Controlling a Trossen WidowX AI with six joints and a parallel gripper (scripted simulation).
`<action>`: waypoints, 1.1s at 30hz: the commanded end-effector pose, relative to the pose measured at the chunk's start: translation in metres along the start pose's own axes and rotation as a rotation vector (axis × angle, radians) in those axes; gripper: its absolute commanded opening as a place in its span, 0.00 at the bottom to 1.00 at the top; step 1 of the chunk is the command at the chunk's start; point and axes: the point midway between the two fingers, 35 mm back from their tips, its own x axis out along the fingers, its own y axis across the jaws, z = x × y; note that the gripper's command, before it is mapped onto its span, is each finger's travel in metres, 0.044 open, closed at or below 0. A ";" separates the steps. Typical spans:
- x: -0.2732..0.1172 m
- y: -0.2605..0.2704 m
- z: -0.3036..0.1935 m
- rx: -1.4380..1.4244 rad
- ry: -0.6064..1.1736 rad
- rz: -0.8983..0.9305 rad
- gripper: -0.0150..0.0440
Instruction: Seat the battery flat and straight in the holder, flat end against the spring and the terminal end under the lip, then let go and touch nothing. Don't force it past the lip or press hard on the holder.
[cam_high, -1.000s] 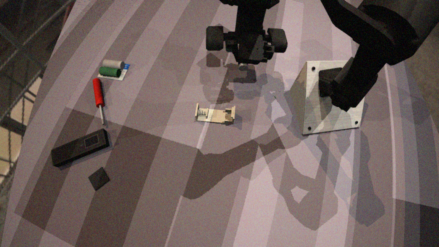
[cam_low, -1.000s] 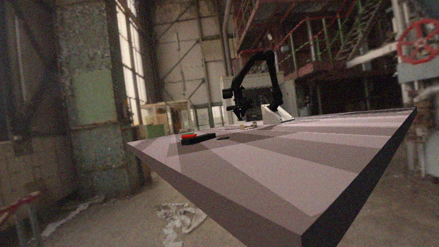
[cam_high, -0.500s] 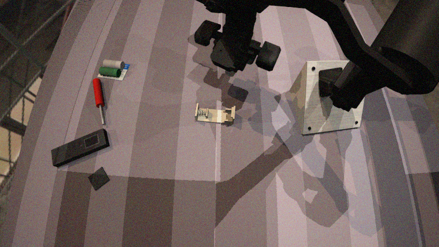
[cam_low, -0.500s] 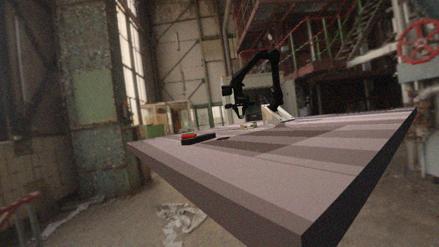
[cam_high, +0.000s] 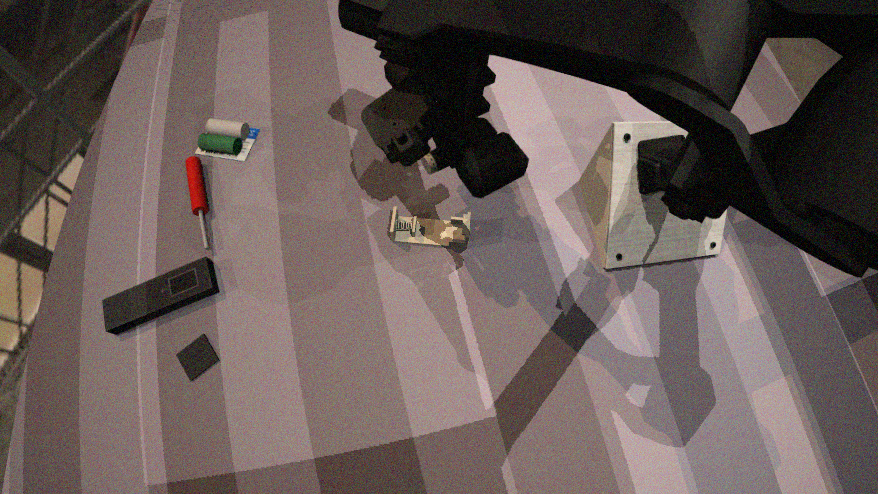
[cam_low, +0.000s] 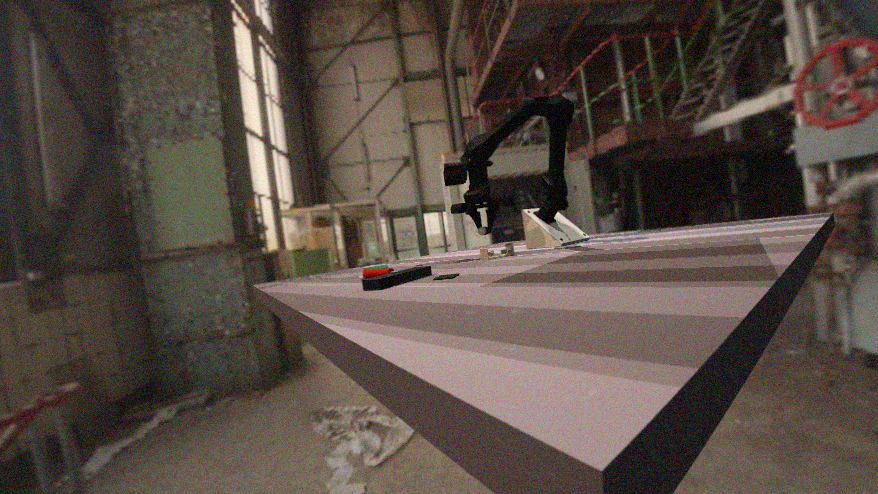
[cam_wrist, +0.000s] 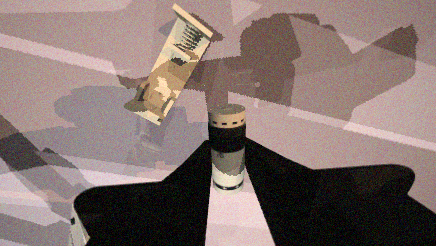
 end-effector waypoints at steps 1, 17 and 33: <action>-0.004 0.012 0.016 0.183 -0.004 0.000 0.40; -0.009 0.047 0.051 0.648 0.001 0.003 0.40; 0.017 0.050 0.048 0.640 0.160 0.054 0.40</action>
